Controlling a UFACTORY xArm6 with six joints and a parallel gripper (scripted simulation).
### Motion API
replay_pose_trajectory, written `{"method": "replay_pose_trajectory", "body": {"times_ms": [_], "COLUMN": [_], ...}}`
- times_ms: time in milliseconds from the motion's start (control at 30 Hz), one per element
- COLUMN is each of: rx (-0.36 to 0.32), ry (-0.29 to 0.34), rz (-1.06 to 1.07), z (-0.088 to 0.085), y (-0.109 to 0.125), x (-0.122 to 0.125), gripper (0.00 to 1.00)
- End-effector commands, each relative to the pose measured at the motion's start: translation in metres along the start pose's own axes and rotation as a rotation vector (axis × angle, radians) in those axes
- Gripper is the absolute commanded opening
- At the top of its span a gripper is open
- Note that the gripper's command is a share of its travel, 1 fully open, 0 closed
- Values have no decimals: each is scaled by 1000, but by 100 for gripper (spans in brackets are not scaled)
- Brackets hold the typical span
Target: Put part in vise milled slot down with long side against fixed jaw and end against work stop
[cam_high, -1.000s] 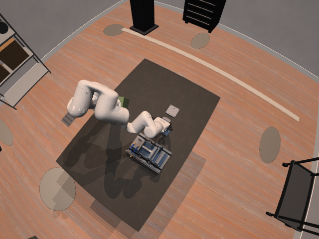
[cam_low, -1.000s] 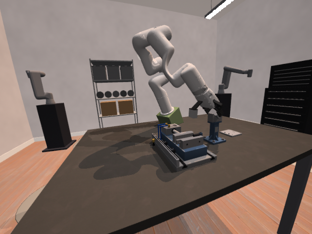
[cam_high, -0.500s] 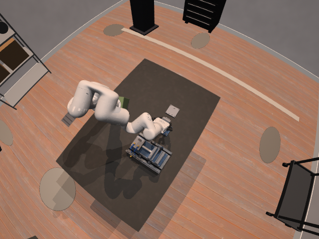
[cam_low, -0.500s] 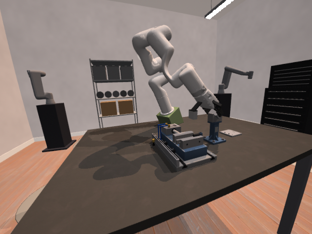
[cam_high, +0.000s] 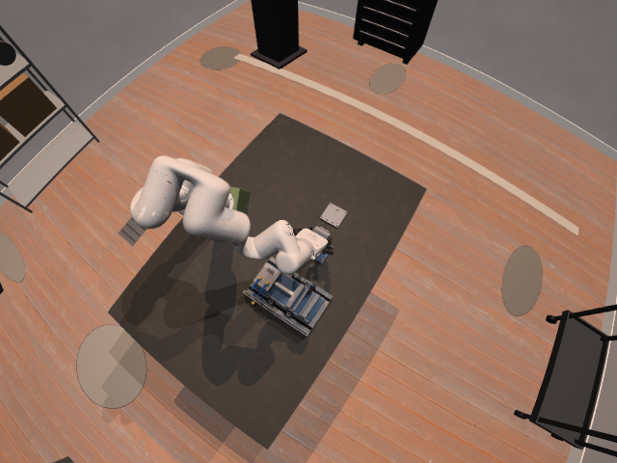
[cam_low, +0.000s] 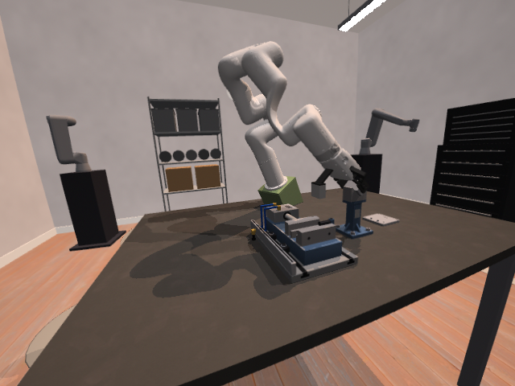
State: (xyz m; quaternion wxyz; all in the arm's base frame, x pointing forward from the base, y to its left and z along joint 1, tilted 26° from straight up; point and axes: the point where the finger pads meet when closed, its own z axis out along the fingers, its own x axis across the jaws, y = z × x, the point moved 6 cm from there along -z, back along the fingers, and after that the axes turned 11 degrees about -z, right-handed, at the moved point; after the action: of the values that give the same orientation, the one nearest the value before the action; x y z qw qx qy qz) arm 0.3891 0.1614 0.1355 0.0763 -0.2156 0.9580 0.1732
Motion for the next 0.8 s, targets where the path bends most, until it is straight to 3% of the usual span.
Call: {"method": "replay_pose_trajectory", "body": {"times_ms": [0, 767], "rx": [-6, -16], "ry": [-4, -7], "rz": [-2, -2], "z": [-1, -1], "y": [0, -1], "x": [-1, -1], "gripper": [89, 89]}}
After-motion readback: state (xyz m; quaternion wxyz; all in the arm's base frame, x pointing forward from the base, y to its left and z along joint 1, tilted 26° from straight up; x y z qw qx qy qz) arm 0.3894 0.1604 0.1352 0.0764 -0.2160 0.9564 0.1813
